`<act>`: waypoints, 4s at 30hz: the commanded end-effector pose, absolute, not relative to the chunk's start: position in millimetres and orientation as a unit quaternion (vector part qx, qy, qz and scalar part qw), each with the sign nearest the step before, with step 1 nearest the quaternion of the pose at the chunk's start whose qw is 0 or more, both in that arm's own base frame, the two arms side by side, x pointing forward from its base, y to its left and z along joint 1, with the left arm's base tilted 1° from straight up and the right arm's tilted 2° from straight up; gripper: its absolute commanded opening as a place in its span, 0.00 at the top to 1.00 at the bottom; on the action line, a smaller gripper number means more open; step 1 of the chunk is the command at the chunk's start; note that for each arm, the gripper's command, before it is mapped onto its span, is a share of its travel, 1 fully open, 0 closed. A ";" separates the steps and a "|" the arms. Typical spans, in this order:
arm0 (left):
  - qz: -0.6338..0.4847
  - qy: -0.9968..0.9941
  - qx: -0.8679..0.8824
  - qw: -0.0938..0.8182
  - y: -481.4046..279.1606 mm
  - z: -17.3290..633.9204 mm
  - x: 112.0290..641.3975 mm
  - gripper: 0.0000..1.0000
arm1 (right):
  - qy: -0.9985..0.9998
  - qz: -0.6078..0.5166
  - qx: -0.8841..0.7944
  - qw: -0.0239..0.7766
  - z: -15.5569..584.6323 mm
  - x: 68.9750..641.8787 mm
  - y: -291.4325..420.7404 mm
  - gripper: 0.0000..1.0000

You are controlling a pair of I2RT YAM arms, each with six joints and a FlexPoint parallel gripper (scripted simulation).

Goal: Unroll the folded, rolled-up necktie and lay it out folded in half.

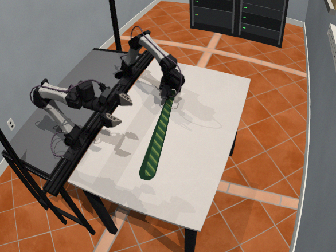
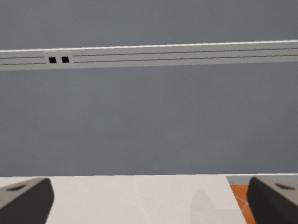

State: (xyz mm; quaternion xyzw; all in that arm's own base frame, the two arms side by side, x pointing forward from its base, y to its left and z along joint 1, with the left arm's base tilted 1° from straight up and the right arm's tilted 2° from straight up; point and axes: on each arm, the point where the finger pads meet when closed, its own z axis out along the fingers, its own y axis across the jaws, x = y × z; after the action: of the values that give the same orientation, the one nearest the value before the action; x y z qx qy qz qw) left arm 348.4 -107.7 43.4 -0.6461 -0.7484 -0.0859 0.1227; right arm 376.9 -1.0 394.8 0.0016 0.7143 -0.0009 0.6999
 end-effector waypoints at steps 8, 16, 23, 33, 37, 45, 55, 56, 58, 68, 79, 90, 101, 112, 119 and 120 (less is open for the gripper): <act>-0.094 -0.752 -0.640 0.125 -105.6 14.6 350.9 0.29 | 0.714 -0.001 0.002 0.700 394.8 376.9 -1.0 0.00; -0.094 -0.752 -0.640 0.125 -105.6 12.3 350.8 0.38 | 0.714 -0.001 0.002 0.700 394.8 376.9 -1.0 0.00; -0.094 -0.752 -0.640 0.125 -105.6 12.3 350.8 0.47 | 0.714 -0.001 0.002 0.700 394.8 376.9 -1.0 0.00; -0.088 -0.753 -0.641 0.119 -105.0 12.6 350.7 0.59 | 0.714 -0.001 0.002 0.700 394.8 376.9 -1.0 0.00; -0.079 -0.755 -0.642 0.108 -104.1 13.2 350.6 0.59 | 0.714 -0.001 0.002 0.700 394.8 376.9 -1.0 0.00; -0.005 -0.762 -0.647 0.022 -96.9 17.3 349.5 0.59 | 0.714 -0.001 0.002 0.700 394.8 376.9 -1.0 0.00; 0.103 -0.755 -0.639 -0.106 -86.3 23.5 347.9 0.59 | 0.714 -0.001 0.002 0.700 394.8 376.9 -1.0 0.00; 0.117 -0.753 -0.636 -0.123 -84.8 24.3 347.7 0.59 | 0.714 -0.001 0.002 0.700 394.8 376.9 -1.0 0.00; 0.146 -0.746 -0.630 -0.157 -82.0 25.9 347.3 0.59 | 0.714 -0.001 0.002 0.700 394.8 376.9 -1.0 0.00; 0.270 -0.699 -0.588 -0.304 -69.1 33.4 345.3 0.59 | 0.714 -0.001 0.002 0.700 394.8 376.9 -1.0 0.00; 0.326 -0.666 -0.559 -0.371 -63.0 37.0 344.4 0.59 | 0.714 -0.001 0.002 0.700 394.8 376.9 -1.0 0.00; 0.328 -0.665 -0.558 -0.374 -62.7 37.1 344.4 0.42 | 0.714 -0.001 0.002 0.700 394.8 376.9 -1.0 0.00; 0.328 -0.665 -0.558 -0.374 -62.7 47.5 344.6 0.29 | 0.714 -0.001 0.002 0.700 394.8 376.9 -1.0 0.00; 0.328 -0.665 -0.558 -0.374 -62.7 74.1 345.1 0.29 | 0.714 -0.001 0.002 0.700 394.8 376.9 -1.0 0.00; 0.309 -0.677 -0.568 -0.351 -62.9 77.0 345.4 0.29 | 0.714 -0.001 0.002 0.700 394.8 376.9 -1.0 0.00; 0.309 -0.677 -0.568 -0.351 -62.9 77.0 345.4 0.29 | 0.714 -0.001 0.002 0.700 394.8 376.9 -1.0 0.00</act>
State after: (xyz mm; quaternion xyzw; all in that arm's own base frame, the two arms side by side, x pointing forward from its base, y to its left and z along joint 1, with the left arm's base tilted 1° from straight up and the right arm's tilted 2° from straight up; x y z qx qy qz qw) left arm 341.5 -61.7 64.4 -0.5565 -0.6752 0.3263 -0.3577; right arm 376.9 -1.0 394.8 0.0016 0.7143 -0.0009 0.6999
